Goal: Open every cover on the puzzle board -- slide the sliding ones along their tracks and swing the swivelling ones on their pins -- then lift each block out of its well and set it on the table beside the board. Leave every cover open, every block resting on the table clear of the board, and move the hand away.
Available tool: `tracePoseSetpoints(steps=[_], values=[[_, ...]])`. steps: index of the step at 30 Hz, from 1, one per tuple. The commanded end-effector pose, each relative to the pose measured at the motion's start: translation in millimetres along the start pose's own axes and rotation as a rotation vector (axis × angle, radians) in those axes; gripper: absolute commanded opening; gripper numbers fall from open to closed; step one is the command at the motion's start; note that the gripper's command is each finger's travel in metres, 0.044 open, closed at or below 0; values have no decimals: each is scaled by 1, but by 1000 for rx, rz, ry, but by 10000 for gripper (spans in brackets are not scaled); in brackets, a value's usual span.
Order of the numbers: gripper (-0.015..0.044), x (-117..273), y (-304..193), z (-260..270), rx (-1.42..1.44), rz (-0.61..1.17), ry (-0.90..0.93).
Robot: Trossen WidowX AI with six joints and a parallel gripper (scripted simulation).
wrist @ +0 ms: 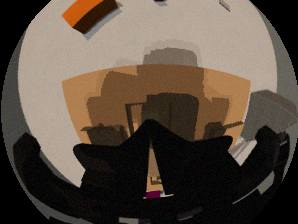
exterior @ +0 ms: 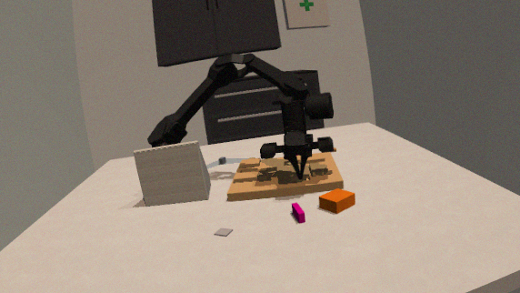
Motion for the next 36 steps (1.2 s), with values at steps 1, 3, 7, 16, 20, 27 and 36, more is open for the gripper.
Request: tracePoseSetpoints(steps=[1,3,7,16,20,27,36], values=[[0,0,0,0,0,0,0],[0,1,0,0,1,0,0],[0,5,1,0,3,0,-1],[53,11,1,-1,0,5,-7],[144,32,2,0,3,2,-4],[144,64,2,-1,8,-1,-2],[144,63,2,-1,-41,-1,-2]])
Point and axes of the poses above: the point midway between the two fingers, 35 mm back from their tips, its own x axis back along the fingers, its own z axis across the jaws, y = z × x, the point moved 5 cm from there along x, back along the fingers, and after that the axes turned 2 degrees about -x, right-handed, at the moved point
